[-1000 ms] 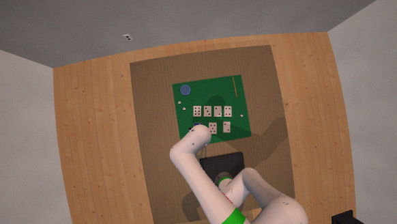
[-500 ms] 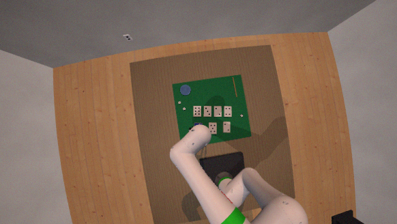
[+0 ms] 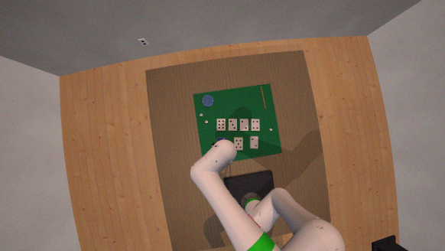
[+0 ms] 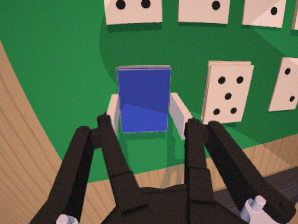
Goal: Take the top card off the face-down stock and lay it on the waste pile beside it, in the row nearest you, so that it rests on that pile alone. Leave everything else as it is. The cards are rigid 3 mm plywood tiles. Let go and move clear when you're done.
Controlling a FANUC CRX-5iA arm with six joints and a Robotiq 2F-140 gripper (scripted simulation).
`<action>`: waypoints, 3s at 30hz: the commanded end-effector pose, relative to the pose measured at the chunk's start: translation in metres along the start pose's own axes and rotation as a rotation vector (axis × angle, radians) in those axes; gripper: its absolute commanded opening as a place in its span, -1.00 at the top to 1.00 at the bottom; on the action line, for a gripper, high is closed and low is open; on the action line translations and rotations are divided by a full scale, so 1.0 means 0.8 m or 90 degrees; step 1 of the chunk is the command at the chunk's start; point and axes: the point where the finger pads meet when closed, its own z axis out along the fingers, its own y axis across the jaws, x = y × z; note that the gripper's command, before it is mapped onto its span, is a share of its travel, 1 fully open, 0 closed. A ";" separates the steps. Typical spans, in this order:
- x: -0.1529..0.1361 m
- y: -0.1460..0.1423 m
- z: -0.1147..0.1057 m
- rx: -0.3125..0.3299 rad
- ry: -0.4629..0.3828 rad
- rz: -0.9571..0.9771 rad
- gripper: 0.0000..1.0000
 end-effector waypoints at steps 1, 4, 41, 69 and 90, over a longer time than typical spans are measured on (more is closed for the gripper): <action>0.000 0.000 0.000 0.000 0.000 0.000 0.14; 0.000 0.000 0.000 0.000 0.000 0.000 0.14; 0.000 0.000 0.000 0.000 0.000 0.000 0.15; 0.000 0.000 -0.050 0.000 0.000 0.000 0.15; 0.002 0.049 -0.050 0.000 0.000 -0.007 0.15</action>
